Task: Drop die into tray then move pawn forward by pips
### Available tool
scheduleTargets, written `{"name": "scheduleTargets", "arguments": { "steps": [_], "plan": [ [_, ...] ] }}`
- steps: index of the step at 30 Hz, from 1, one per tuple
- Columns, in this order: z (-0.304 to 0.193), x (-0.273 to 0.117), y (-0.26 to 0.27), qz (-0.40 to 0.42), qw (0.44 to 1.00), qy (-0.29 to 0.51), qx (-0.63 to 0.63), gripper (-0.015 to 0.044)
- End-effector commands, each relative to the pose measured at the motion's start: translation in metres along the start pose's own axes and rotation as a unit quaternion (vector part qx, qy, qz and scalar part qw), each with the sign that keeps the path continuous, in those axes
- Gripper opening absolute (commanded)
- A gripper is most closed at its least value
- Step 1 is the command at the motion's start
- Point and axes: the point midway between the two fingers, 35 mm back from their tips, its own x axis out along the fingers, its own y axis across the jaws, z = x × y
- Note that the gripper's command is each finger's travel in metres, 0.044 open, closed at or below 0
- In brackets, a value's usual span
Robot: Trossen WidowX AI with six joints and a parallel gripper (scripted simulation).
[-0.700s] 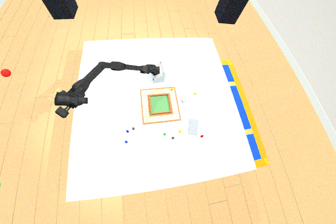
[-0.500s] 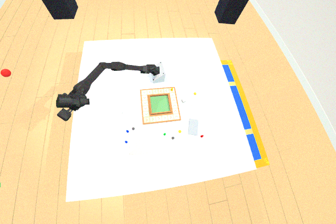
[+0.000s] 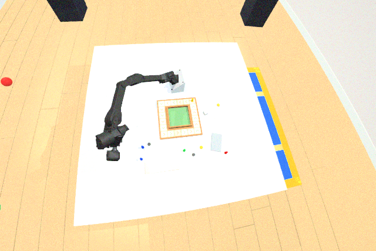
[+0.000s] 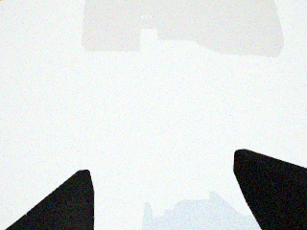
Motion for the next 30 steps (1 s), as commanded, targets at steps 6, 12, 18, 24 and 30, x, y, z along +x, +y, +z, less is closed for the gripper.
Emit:
{"name": "scheduleTargets", "arguments": {
  "steps": [6,12,18,24,30],
  "plan": [
    [-0.143,-0.048,0.055,0.084,0.974,0.106,-0.181,0.0275],
    [-0.241,-0.096,0.066,0.132,0.93,0.165,-0.301,0.0275],
    [-0.335,-0.15,0.052,0.167,0.869,0.212,-0.415,0.0275],
    [-0.418,-0.205,0.006,0.187,0.787,0.246,-0.534,0.0275],
    [-0.482,-0.25,-0.063,0.188,0.69,0.261,-0.648,0.0275]
  ]
}}
